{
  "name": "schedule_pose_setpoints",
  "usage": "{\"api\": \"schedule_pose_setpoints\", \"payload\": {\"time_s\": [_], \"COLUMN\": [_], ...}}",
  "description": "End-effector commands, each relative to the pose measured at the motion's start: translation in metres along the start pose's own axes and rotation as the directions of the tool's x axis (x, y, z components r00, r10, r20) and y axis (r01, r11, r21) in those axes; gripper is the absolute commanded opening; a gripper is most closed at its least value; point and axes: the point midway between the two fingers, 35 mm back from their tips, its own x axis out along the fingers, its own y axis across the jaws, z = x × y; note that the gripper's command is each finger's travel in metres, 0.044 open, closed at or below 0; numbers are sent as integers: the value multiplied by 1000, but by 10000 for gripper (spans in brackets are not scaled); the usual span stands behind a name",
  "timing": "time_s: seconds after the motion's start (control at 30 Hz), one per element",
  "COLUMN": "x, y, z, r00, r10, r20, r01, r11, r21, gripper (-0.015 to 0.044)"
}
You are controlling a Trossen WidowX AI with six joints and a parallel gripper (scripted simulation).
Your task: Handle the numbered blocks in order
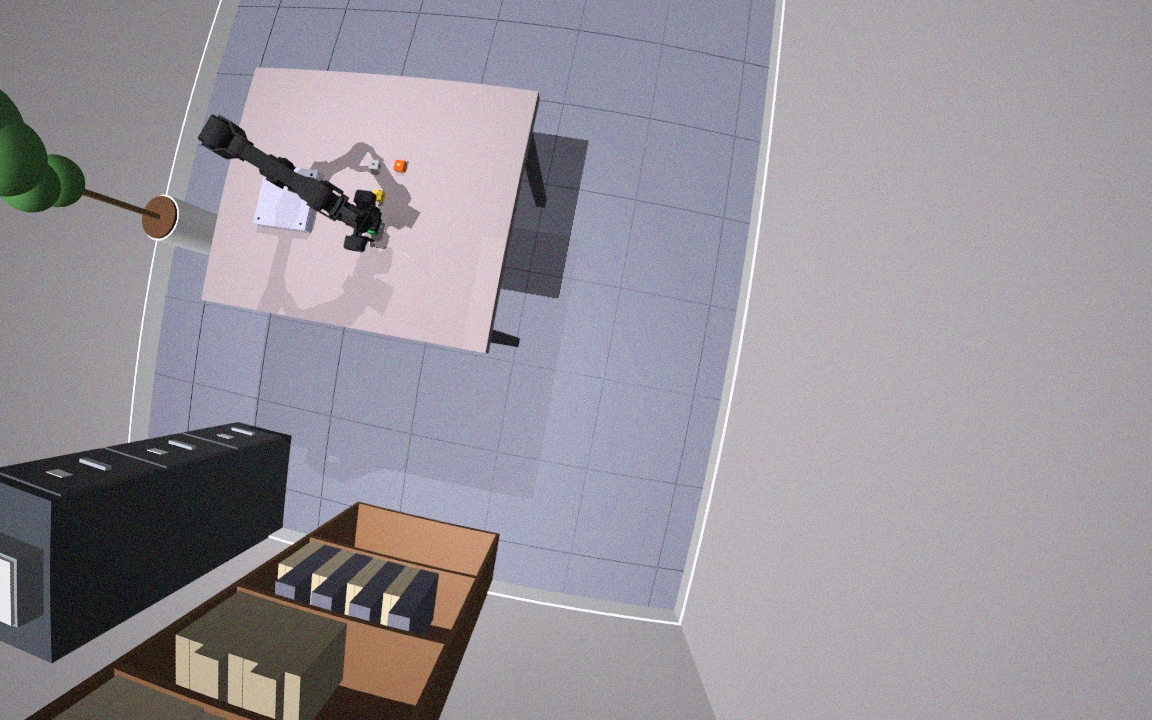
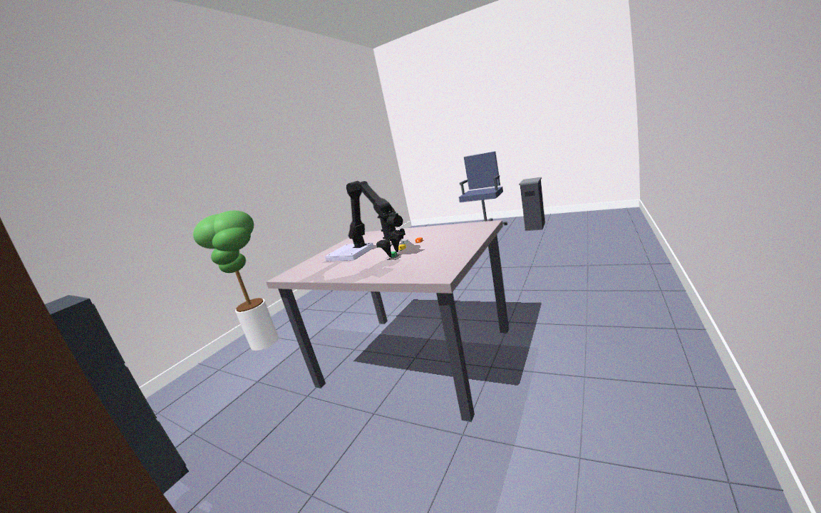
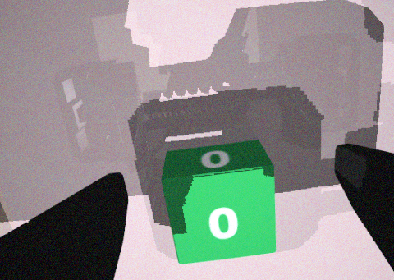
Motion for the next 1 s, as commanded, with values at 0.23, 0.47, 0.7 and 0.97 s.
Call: {"api": "schedule_pose_setpoints", "payload": {"time_s": [0.23, 0.47, 0.7, 0.97], "x": [1, 1, 1, 1], "y": [0, 0, 0, 0], "z": [0, 0, 0, 0], "r00": [1000, 1000, 1000, 1000], "r10": [1, 1, 1, 1], "r20": [0, 0, 0, 0], "r01": [-1, -1, -1, -1], "r11": [1000, 1000, 1000, 1000], "r21": [-3, -3, -3, -3], "gripper": [120, 120, 120, 120]}}
